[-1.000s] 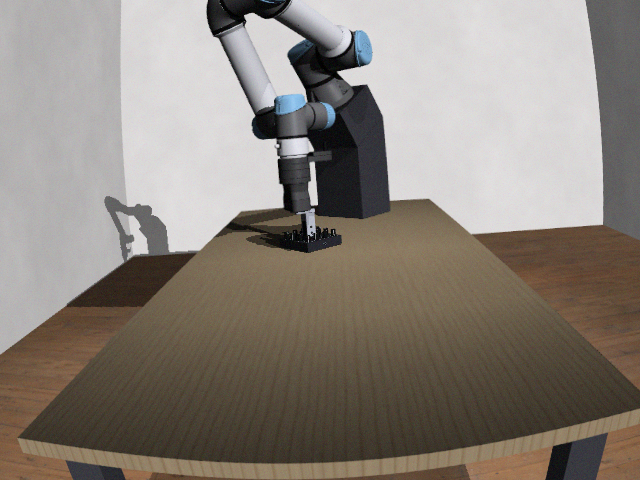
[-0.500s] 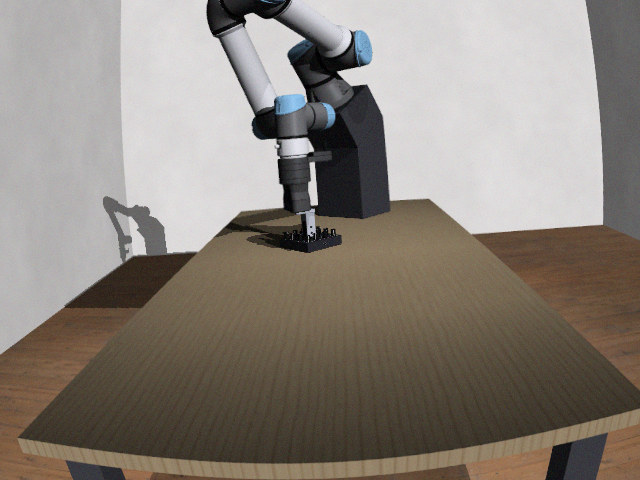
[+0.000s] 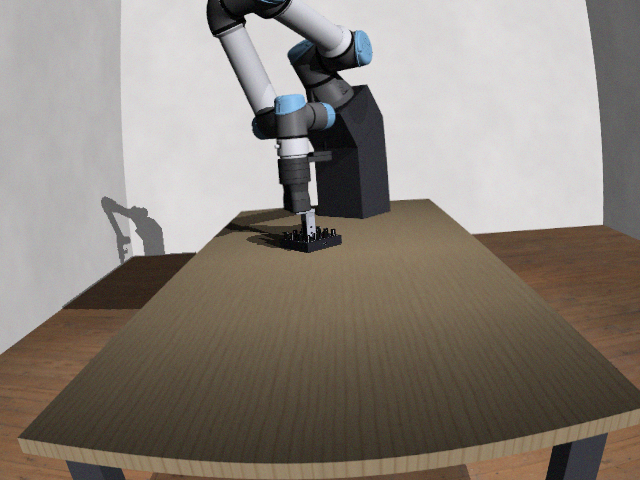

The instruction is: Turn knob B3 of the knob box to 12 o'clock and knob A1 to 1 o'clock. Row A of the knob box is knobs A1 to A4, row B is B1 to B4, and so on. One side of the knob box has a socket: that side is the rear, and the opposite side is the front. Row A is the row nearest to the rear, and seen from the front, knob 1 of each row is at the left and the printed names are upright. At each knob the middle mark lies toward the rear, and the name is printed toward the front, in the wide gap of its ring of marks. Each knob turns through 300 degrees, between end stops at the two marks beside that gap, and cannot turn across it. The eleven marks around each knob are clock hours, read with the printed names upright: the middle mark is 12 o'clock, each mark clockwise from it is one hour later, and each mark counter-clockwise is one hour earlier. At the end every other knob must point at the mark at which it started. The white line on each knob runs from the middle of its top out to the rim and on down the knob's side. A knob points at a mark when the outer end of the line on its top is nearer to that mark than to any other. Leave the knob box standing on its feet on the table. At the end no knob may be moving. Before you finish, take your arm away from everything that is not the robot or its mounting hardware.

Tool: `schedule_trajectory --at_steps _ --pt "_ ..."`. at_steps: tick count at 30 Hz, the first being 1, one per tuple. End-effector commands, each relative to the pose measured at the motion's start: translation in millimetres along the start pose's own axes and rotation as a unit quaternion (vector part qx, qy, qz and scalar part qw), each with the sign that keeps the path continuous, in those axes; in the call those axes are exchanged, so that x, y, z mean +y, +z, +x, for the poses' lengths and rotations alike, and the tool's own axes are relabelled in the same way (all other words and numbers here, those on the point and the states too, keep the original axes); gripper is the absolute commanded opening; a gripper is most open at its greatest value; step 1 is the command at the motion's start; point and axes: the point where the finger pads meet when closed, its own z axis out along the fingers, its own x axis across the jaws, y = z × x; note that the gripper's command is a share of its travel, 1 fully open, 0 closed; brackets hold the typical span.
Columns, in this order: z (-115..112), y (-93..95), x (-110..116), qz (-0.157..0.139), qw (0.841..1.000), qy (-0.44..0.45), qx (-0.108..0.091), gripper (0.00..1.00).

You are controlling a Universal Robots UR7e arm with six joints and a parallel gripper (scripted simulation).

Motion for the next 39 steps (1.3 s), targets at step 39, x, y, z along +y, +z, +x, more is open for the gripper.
schedule_trajectory --at_steps 39 --pt "0.3 -0.3 0.3 0.000 1.000 0.001 0.000 0.30"
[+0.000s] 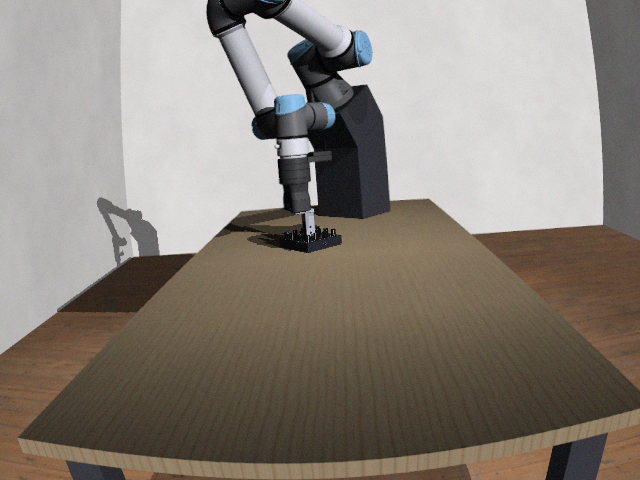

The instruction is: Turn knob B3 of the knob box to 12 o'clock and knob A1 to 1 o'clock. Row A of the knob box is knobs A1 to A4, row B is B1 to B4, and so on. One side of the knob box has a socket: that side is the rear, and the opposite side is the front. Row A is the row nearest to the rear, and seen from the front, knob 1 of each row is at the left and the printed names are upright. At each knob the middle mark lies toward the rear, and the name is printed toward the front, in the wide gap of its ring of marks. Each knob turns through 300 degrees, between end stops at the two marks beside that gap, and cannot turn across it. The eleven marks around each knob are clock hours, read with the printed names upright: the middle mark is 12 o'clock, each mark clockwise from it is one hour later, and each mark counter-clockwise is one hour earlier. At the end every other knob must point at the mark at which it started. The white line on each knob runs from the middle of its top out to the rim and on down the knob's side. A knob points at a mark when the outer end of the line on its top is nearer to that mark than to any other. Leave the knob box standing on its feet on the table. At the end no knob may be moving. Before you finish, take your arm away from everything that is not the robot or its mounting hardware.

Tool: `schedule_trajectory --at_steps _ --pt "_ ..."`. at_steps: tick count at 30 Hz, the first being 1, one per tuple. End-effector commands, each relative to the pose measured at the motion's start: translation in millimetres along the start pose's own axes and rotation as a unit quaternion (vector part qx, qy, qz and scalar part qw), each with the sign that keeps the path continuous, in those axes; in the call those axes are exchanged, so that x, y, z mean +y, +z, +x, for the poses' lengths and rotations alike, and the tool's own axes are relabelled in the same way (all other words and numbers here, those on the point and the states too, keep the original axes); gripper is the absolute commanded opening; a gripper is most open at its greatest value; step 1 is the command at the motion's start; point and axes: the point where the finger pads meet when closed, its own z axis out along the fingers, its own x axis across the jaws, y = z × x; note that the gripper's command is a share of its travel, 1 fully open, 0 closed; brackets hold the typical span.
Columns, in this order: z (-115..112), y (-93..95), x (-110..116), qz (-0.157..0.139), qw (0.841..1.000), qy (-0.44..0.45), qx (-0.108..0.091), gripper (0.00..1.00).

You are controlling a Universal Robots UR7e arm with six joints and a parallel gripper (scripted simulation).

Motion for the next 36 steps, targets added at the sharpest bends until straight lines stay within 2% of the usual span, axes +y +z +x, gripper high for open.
schedule_trajectory --at_steps 1,11,25,36 --pt "0.3 -0.3 0.3 0.000 1.000 0.002 0.000 0.30" --pt "0.3 -0.3 0.3 0.000 1.000 0.021 0.000 0.30" --pt "0.3 -0.3 0.3 0.000 0.995 0.102 0.000 0.30" --pt "0.3 -0.3 0.3 0.000 0.976 0.218 0.000 0.30"
